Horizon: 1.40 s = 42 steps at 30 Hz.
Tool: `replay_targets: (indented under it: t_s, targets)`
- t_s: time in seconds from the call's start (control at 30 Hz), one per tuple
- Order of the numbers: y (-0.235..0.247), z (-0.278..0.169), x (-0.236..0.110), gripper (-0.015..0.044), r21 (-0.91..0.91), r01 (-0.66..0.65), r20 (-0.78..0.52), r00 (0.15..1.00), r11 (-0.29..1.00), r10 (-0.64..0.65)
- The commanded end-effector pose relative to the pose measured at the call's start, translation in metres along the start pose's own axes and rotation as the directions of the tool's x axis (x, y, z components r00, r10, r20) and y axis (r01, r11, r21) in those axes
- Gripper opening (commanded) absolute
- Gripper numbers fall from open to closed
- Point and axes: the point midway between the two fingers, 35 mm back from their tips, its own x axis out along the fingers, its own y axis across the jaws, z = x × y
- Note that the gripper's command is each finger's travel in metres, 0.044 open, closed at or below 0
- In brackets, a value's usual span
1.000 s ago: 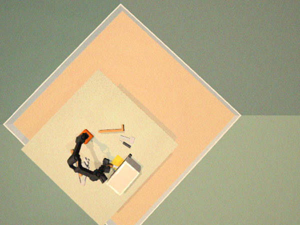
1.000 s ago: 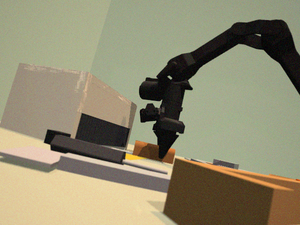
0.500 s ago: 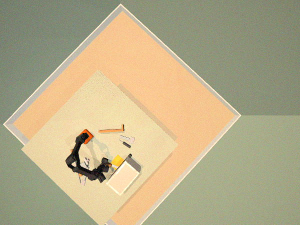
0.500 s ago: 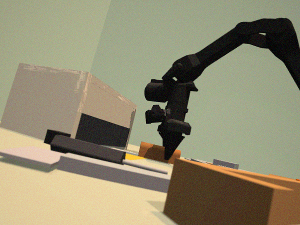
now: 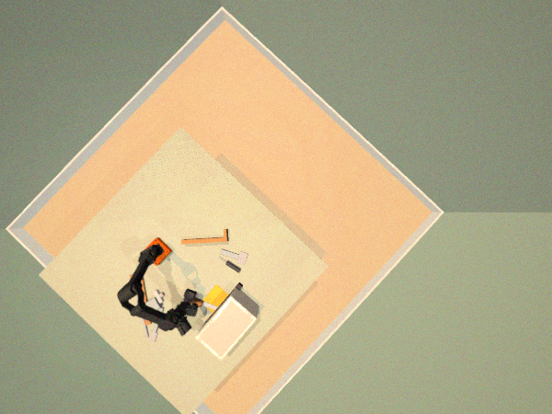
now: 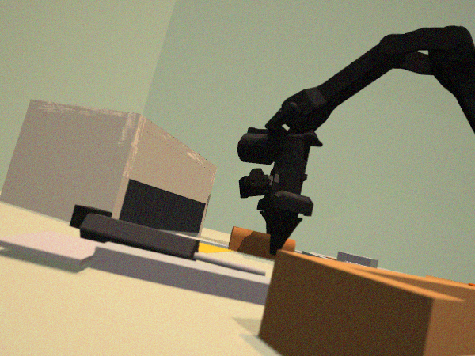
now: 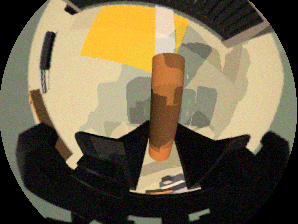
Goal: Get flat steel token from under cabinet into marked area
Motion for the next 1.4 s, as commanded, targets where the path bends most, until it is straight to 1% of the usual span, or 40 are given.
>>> replay_targets:
  t_s: [0.0, 1.37]
  targets:
    - [0.000, -0.007, 0.001, 0.0000, -0.003, -0.001, -0.003, 1.000, 1.000, 0.001]
    - [-0.002, -0.060, 0.002, 0.0000, -0.003, 0.000, -0.008, 1.000, 1.000, 0.000]
